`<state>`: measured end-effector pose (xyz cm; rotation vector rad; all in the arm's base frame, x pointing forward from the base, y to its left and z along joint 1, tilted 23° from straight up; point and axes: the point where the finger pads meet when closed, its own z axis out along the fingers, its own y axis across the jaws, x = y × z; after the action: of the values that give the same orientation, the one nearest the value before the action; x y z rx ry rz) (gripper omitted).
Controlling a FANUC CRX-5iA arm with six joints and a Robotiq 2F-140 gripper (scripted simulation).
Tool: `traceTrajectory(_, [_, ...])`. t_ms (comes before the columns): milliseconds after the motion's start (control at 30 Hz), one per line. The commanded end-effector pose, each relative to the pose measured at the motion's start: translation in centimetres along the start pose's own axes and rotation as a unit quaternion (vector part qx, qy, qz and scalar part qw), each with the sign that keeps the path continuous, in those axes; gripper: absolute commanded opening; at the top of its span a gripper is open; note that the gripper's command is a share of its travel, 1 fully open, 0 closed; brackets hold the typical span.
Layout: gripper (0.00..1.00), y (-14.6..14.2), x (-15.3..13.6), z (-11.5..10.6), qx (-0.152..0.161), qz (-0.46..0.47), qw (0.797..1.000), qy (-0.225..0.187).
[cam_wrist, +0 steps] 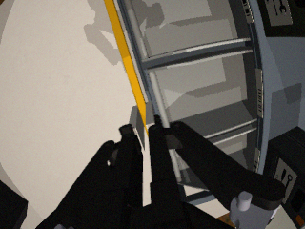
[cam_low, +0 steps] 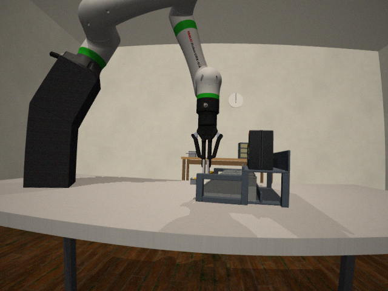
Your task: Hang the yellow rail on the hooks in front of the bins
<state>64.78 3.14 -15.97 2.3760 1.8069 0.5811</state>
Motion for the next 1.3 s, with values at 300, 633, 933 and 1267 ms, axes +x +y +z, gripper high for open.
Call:
traceTrajectory(300, [0.00,0.02,0.00,0.14,0.000,0.000,1.000,0.000])
traceTrajectory(633, [0.00,0.02,0.00,0.39,0.000,0.000,1.000,0.000])
traceTrajectory(933, [0.00,0.02,0.00,0.39,0.000,0.000,1.000,0.000])
traceTrajectory(1267, [0.30,0.03,0.00,0.35,0.000,0.000,1.000,0.000])
